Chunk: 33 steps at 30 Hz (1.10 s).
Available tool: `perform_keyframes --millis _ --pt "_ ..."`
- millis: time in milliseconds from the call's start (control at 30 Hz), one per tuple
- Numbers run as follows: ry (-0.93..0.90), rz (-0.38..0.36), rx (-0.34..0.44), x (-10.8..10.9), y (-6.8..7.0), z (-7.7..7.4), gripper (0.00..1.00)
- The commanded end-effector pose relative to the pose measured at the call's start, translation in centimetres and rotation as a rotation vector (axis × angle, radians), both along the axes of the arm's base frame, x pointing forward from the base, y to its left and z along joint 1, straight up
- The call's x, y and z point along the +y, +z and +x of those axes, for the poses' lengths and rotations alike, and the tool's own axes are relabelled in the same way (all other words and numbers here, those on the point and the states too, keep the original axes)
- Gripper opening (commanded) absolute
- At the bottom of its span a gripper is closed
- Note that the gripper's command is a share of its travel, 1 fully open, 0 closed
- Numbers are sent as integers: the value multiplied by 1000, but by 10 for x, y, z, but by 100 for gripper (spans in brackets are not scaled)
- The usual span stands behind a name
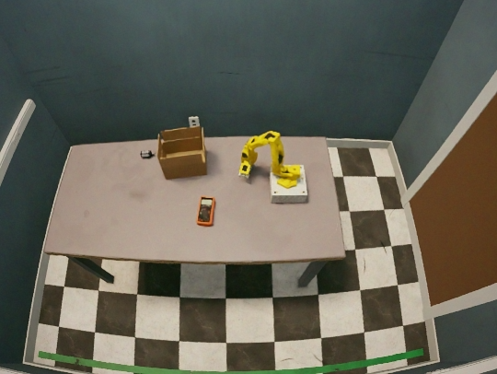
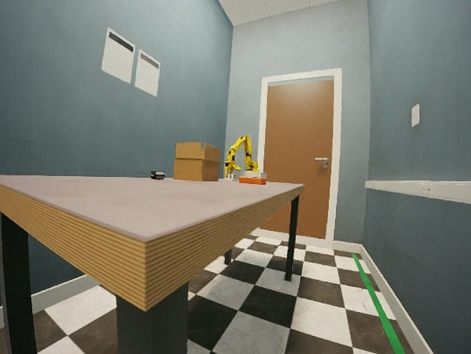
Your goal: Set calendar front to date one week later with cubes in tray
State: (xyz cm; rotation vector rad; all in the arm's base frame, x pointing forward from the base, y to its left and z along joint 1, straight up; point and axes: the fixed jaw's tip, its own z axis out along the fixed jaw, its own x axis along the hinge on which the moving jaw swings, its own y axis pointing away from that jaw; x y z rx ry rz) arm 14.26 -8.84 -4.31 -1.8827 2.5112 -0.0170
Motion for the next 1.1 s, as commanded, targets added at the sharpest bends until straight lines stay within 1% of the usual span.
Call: perform_keyframes --millis 0,200,367,1067 --pt "-4 10 14 2 -2 -1 11" --pt "-4 10 14 2 -2 -1 3" --pt "-4 10 14 2 -2 -1 0" --pt "-4 10 14 2 1 -1 0"
